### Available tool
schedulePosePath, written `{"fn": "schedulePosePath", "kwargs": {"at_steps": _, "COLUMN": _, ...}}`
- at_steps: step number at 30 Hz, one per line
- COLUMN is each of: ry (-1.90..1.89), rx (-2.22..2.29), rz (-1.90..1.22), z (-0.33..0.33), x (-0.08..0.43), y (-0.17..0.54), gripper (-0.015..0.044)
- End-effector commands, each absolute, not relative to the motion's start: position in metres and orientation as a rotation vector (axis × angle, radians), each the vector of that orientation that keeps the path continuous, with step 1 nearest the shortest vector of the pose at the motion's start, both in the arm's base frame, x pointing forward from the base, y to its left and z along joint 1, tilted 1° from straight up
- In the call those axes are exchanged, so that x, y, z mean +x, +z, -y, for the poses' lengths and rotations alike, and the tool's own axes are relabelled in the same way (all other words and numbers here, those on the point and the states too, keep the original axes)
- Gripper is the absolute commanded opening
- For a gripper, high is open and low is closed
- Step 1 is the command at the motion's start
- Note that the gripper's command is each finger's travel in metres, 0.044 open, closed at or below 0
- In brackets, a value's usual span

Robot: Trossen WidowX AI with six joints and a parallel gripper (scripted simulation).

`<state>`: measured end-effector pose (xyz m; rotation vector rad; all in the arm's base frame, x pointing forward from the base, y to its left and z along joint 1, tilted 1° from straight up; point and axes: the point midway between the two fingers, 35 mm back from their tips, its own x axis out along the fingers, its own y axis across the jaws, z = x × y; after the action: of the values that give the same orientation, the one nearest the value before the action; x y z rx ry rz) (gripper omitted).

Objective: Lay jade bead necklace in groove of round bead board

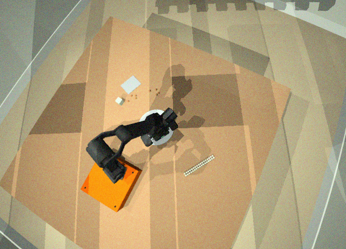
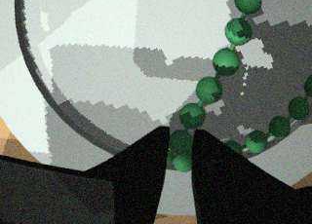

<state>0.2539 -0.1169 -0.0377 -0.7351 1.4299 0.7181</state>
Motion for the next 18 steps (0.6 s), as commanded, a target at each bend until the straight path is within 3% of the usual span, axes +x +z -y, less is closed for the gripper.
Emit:
{"fn": "schedulePosePath", "kwargs": {"at_steps": 1, "ry": 0.718, "rx": -0.736, "rz": -1.429, "z": 0.117, "x": 0.2541, "y": -0.0374, "gripper": 0.0}}
{"fn": "schedulePosePath", "kwargs": {"at_steps": 18, "ry": 0.723, "rx": -0.738, "rz": -1.433, "z": 0.117, "x": 0.2531, "y": -0.0321, "gripper": 0.0}}
